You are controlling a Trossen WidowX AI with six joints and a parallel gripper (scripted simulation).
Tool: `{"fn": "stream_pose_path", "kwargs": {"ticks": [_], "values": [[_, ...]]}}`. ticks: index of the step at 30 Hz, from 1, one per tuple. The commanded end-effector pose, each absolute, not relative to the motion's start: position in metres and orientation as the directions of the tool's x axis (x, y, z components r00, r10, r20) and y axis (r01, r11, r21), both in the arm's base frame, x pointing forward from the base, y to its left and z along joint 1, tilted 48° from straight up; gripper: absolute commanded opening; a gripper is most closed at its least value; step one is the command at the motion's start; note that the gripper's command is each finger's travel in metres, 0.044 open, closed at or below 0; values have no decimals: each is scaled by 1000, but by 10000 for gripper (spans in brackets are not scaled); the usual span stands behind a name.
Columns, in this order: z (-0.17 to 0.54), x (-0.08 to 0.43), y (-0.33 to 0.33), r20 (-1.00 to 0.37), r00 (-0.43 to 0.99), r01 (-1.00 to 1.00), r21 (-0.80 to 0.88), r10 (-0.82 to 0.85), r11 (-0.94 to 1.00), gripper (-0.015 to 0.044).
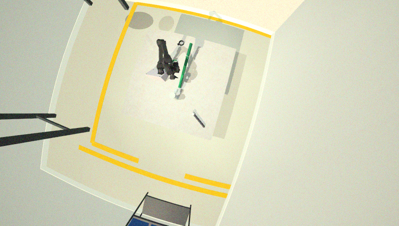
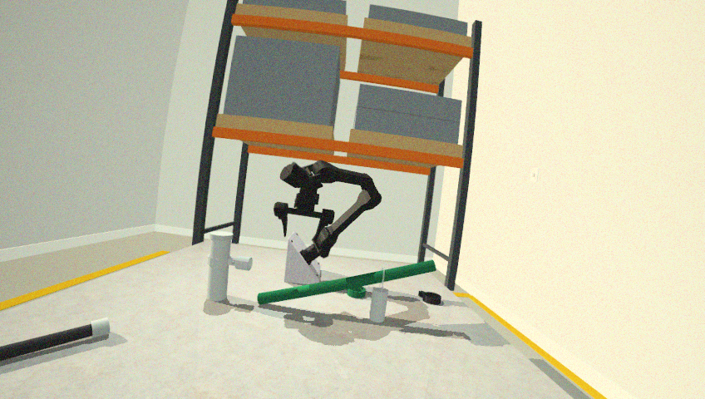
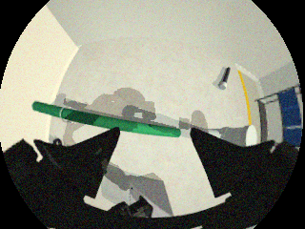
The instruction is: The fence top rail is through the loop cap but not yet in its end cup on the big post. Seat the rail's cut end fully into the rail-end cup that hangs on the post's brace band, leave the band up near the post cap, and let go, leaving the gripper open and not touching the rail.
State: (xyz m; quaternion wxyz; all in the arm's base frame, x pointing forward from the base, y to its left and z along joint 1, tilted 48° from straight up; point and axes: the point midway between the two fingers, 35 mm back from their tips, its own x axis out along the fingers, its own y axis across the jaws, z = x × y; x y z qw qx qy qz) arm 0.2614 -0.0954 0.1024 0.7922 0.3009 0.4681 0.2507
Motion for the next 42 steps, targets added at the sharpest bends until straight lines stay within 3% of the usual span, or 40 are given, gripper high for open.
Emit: {"fn": "stream_pose_path", "kwargs": {"ticks": [1,6,11,18,22,42], "values": [[107,261,-94,-585,437,-67,737,684,673,440],[104,262,-90,-593,407,-153,706,695,692,440],[90,268,-71,-628,265,-536,535,732,653,440],[70,274,-40,-667,21,-965,183,745,191,440],[63,274,-29,-675,-67,-998,52,735,-43,440],[38,272,-2,-674,-66,-998,51,735,-43,440]]}}
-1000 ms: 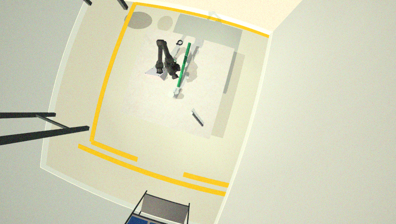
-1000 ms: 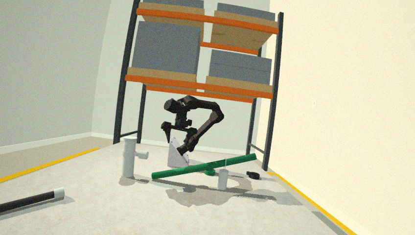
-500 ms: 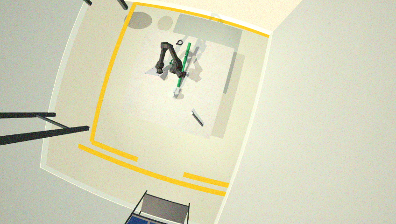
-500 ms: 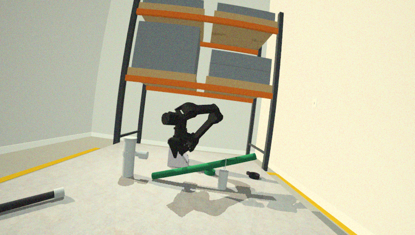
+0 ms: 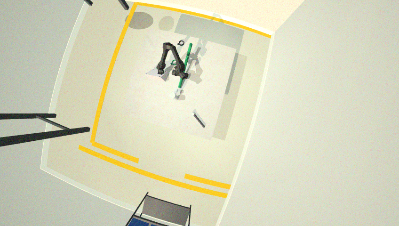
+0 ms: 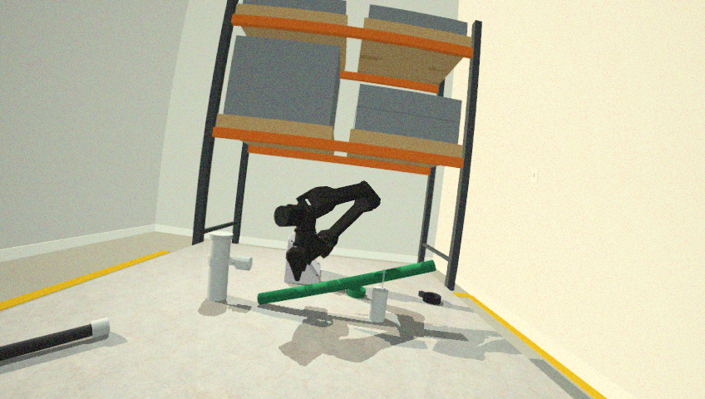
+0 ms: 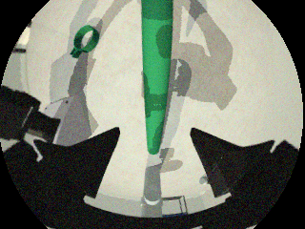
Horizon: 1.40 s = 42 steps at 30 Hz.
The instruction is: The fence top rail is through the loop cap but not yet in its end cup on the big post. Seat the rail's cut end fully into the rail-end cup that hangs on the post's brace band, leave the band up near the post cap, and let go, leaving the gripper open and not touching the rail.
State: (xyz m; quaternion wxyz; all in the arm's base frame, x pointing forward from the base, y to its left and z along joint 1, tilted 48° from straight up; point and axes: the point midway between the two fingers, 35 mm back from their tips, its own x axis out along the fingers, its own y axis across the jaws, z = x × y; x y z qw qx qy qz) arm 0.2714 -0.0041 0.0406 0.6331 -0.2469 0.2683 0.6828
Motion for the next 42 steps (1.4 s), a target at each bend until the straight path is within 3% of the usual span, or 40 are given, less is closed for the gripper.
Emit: {"fn": "stream_pose_path", "kwargs": {"ticks": [1,42], "values": [[37,272,0,-674,-66,-998,51,735,-43,440],[-8,268,50,-673,-66,-998,50,737,-43,440]]}}
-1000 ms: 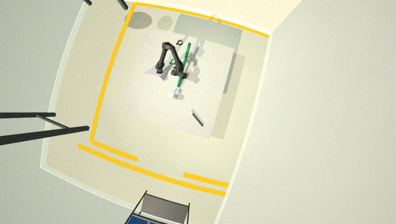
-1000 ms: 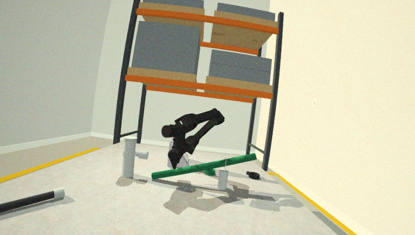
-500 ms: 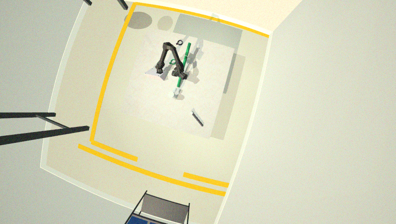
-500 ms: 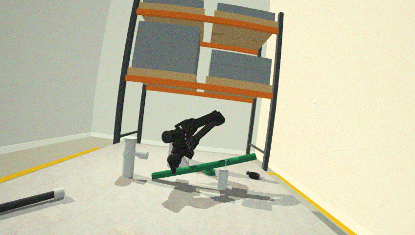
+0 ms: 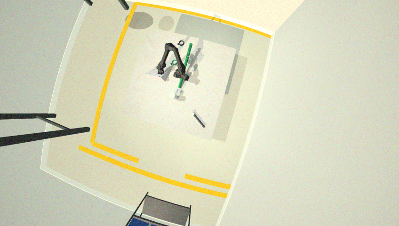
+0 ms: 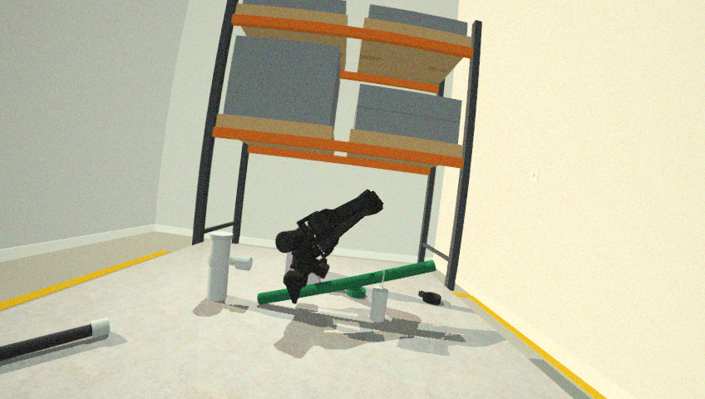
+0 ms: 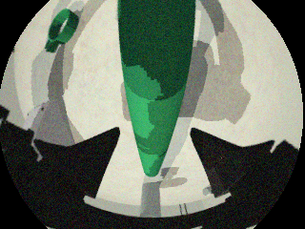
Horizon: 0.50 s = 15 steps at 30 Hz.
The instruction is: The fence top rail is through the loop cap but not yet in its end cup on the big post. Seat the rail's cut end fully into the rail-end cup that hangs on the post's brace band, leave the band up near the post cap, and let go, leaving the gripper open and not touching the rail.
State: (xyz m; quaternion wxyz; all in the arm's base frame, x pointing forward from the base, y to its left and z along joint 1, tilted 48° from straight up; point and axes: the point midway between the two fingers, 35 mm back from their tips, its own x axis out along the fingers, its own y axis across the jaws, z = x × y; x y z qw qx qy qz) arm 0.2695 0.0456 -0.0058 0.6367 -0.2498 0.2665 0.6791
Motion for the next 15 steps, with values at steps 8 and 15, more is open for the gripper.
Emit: {"fn": "stream_pose_path", "kwargs": {"ticks": [8,15], "values": [[-11,267,53,-672,-66,-998,50,737,-43,335],[-11,267,53,-672,-66,-998,50,737,-43,171]]}}
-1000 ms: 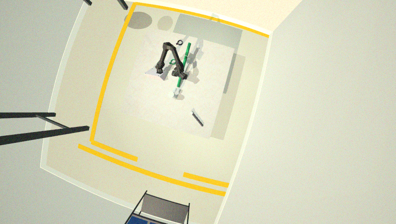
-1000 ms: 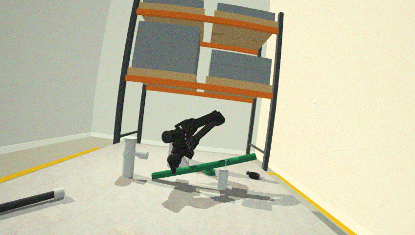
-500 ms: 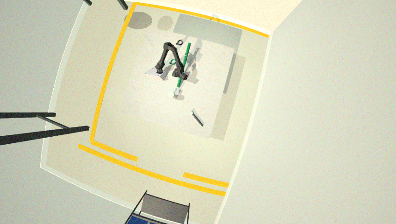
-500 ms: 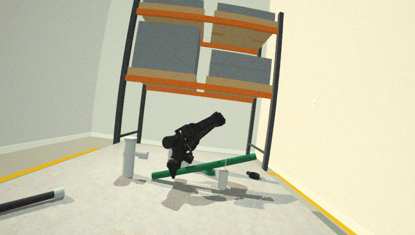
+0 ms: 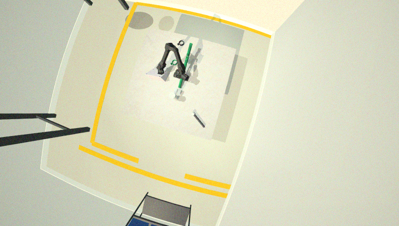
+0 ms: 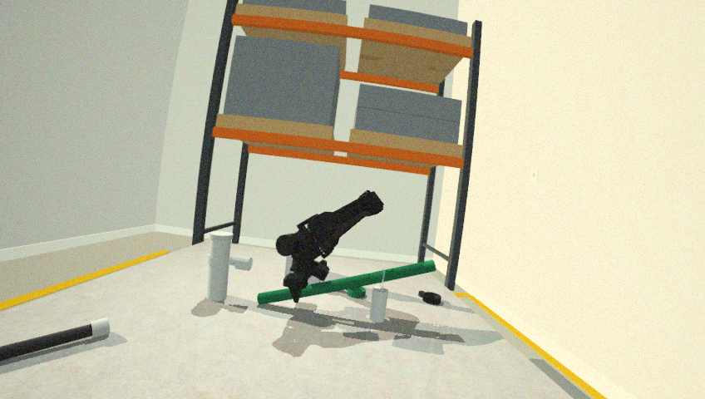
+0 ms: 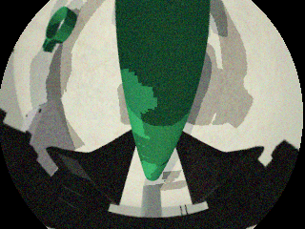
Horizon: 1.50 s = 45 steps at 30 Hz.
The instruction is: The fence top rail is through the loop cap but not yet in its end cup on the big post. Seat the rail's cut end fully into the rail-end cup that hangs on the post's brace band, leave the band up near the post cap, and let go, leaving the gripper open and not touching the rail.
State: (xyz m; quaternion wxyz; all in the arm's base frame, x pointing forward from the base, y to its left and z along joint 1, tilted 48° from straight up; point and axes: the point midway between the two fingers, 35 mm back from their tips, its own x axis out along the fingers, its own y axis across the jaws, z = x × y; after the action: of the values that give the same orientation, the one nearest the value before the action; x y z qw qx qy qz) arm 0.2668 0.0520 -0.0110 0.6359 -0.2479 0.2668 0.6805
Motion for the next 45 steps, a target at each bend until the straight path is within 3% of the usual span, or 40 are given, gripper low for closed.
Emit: {"fn": "stream_pose_path", "kwargs": {"ticks": [1,7,12,27,45], "values": [[-11,267,53,-672,-66,-998,50,737,-43,164],[-11,267,53,-672,-66,-998,50,737,-43,124],[-8,267,49,-672,-66,-998,50,737,-43,0],[28,272,-11,-847,-72,-997,52,527,-52,0],[27,272,-7,-836,-71,-997,52,544,-50,0]]}}
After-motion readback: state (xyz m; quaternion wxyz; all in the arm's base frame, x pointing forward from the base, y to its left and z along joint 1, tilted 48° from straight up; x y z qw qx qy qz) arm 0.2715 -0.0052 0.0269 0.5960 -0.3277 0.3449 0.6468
